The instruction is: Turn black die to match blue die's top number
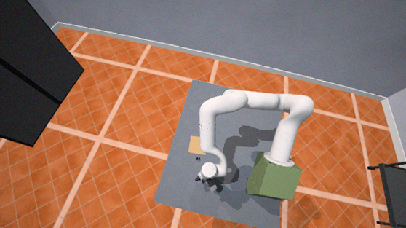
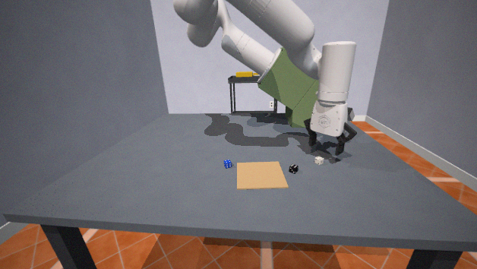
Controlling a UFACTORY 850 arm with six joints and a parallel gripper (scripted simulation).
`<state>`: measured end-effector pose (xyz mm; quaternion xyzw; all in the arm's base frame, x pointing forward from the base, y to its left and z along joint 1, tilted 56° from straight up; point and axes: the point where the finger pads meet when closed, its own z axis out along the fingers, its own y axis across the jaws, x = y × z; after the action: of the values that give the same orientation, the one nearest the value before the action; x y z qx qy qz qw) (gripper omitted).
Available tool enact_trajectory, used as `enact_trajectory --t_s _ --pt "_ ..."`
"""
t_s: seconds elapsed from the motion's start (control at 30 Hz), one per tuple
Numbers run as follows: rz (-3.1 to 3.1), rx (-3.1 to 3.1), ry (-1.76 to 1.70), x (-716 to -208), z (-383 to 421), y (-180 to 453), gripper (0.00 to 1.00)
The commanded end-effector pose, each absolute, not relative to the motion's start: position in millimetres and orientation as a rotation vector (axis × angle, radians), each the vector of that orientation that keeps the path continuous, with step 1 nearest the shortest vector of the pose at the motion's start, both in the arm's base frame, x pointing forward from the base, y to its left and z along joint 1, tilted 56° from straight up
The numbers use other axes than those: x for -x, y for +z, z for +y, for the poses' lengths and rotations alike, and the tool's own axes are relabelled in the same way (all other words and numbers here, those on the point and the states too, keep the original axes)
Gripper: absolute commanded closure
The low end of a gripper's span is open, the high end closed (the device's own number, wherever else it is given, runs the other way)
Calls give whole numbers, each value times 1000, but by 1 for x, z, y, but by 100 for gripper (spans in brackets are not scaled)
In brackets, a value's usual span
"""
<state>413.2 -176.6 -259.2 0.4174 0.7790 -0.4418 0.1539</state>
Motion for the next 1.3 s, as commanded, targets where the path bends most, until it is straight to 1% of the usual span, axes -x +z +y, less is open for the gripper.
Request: enact_trajectory --t_s 0.0,0.2,0.4,0.77,1.17,1.27 --pt "2233 -1196 -1265 -414 -176 -259 0" --pt "2233 -1196 -1265 -415 -166 -252 0" --pt "2233 -1196 -1265 -421 -130 -227 0" --pt "2233 -1196 -1265 -428 -88 -198 0" --pt "2235 -1194 -1266 -429 -87 -196 0" --pt "2297 -1128 -1287 -455 -116 -163 0"
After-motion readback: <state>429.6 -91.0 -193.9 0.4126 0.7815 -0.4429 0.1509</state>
